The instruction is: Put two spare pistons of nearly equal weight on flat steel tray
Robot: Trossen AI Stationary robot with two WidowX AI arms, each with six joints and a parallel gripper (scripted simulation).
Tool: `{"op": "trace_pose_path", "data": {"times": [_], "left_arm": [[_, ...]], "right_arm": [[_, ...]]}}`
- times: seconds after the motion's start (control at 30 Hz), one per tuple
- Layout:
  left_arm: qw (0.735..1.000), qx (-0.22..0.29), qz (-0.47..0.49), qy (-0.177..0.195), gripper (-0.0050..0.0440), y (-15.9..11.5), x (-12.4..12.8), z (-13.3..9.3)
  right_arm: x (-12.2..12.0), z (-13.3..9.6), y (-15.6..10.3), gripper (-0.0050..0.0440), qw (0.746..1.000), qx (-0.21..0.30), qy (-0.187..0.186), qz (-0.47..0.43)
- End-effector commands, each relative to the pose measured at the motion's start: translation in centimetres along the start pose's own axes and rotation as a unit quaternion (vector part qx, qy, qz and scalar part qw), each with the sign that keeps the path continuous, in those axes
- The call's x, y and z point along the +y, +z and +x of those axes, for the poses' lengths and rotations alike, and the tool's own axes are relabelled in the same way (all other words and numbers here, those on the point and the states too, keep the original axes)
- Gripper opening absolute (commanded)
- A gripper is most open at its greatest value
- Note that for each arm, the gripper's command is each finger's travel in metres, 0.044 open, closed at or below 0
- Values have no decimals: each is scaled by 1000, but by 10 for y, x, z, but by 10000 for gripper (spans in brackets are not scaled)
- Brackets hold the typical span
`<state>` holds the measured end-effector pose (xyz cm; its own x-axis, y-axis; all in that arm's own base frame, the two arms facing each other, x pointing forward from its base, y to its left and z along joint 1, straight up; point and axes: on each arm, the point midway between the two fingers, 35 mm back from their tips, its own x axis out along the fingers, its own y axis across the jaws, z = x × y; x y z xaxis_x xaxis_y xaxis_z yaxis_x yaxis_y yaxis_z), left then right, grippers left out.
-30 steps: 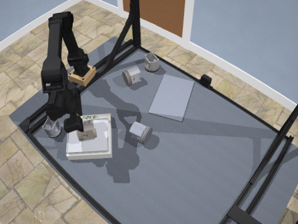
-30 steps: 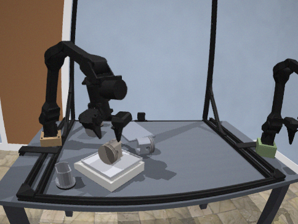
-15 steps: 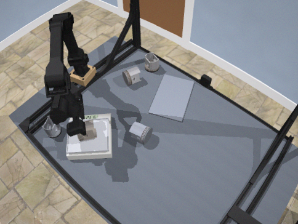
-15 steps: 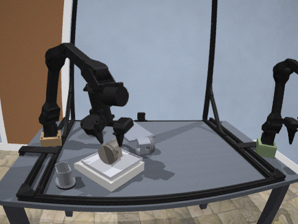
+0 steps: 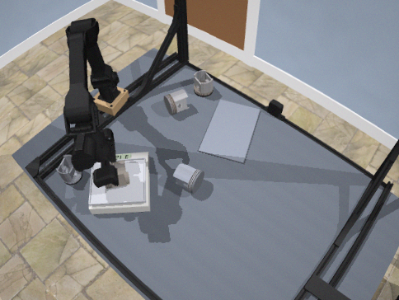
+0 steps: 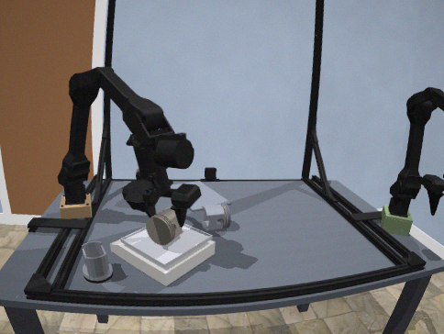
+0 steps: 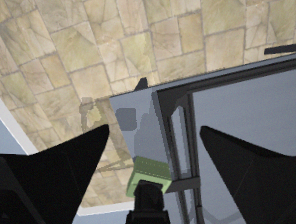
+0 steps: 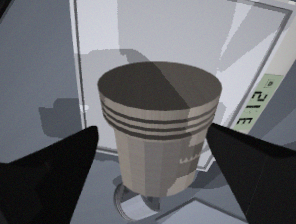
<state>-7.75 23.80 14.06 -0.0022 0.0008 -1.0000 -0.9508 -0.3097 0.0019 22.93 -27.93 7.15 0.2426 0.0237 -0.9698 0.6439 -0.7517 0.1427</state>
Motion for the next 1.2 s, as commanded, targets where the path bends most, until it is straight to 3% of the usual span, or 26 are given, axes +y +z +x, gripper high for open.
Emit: {"op": "trace_pose_path", "data": {"times": [0.0,0.17,0.2,1.17], "left_arm": [[1000,1,1,-1,440,0,0,0],[1000,1,1,-1,440,0,0,0],[1000,1,1,-1,440,0,0,0],[1000,1,1,-1,440,0,0,0]], "right_arm": [[-4,14,1,378,1000,1,-12,4],[-5,15,1,378,1000,0,-14,5],[-5,15,1,158,1000,0,-14,5],[-5,12,0,158,1000,0,-14,5]]}}
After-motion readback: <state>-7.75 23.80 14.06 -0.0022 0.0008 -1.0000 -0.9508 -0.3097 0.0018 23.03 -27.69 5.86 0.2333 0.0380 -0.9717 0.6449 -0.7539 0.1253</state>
